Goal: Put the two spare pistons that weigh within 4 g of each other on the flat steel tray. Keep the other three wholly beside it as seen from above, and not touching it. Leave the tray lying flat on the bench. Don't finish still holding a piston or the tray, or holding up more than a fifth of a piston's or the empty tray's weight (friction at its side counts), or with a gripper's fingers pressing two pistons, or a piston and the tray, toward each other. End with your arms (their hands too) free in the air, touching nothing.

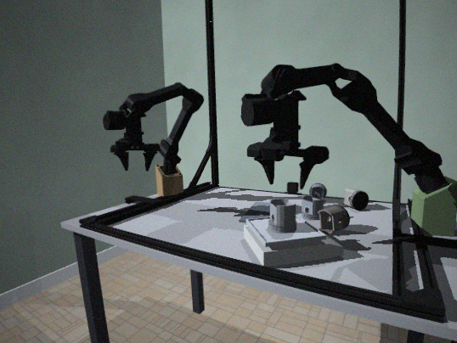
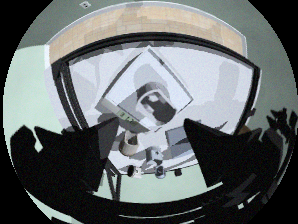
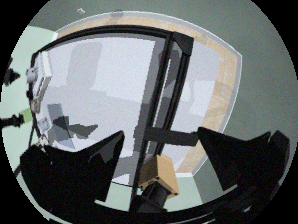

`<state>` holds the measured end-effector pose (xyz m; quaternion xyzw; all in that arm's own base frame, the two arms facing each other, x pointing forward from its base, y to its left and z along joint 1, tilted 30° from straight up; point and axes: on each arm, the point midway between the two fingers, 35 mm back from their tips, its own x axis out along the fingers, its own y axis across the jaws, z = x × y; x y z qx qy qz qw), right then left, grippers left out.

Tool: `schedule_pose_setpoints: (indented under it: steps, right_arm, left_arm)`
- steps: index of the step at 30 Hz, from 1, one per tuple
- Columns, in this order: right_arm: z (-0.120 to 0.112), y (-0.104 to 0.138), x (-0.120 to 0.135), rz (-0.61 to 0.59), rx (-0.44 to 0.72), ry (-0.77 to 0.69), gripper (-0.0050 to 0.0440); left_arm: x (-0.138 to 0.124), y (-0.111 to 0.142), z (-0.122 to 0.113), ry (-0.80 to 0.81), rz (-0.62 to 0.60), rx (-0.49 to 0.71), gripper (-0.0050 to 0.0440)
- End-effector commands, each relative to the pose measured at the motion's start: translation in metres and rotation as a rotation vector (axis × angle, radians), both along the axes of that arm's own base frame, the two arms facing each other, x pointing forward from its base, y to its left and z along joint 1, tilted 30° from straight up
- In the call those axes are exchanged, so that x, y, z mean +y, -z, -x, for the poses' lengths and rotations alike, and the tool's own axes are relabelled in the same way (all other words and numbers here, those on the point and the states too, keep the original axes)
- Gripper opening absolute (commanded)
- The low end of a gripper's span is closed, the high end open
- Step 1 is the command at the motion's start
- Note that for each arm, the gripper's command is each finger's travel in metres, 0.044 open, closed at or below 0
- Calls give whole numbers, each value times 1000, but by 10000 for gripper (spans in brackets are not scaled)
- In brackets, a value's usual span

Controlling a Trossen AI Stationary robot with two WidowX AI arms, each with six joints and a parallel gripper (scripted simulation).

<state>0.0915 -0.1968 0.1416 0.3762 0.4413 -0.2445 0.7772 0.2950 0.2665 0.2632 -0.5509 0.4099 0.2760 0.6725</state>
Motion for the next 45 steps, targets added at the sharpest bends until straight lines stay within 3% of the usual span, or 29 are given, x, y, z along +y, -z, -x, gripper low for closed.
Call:
schedule_pose_setpoints:
  steps: [1, 32, 45]
  right_arm:
    - [0, 0, 0, 0, -3, -3, 440]
    - [0, 0, 0, 0, -3, -3, 440]
    - [0, 0, 0, 0, -3, -3, 440]
  left_arm:
    - [2, 2, -1, -75, 68, 0, 378]
    - [2, 2, -1, -628, 535, -10, 378]
    - [3, 19, -11, -628, 535, -10, 378]
